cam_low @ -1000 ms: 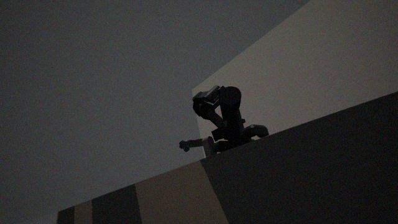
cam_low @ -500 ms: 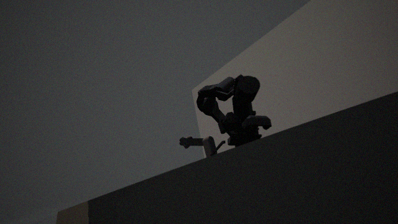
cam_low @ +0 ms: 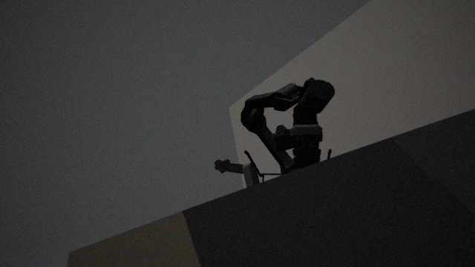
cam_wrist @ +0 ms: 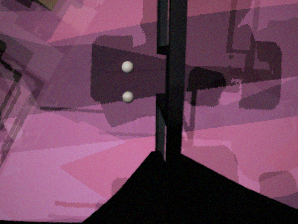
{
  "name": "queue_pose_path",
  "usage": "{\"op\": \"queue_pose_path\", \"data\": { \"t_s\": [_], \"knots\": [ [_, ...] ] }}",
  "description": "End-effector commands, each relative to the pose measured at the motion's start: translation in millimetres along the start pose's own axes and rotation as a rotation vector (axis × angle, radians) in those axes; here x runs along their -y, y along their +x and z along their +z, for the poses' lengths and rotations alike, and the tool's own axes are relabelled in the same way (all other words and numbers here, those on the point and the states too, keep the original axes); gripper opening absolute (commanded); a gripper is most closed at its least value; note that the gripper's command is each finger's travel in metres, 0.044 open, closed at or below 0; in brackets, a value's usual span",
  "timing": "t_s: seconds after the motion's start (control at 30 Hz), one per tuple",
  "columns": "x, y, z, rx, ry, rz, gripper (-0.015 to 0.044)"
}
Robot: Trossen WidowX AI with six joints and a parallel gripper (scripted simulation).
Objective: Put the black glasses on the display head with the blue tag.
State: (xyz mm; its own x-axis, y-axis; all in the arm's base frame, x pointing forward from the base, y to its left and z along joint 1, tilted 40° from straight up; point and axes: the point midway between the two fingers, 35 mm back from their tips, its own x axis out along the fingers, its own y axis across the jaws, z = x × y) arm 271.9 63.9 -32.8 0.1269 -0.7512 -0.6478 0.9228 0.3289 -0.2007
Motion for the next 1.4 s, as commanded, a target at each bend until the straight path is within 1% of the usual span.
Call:
{"op": "queue_pose_path", "data": {
  "t_s": [0.0,0.43,0.87,1.37],
  "knots": [
    [-6.7,-5.6,-9.1,0.031,0.115,0.036,0.0000],
    [-17.0,-22.4,-34.4,0.083,0.472,0.156,0.0000],
    [-23.5,-39.6,-61.5,0.080,0.823,0.304,0.0000],
    [-21.0,-38.9,-59.6,0.079,0.805,0.292,0.0000]
  ]
}}
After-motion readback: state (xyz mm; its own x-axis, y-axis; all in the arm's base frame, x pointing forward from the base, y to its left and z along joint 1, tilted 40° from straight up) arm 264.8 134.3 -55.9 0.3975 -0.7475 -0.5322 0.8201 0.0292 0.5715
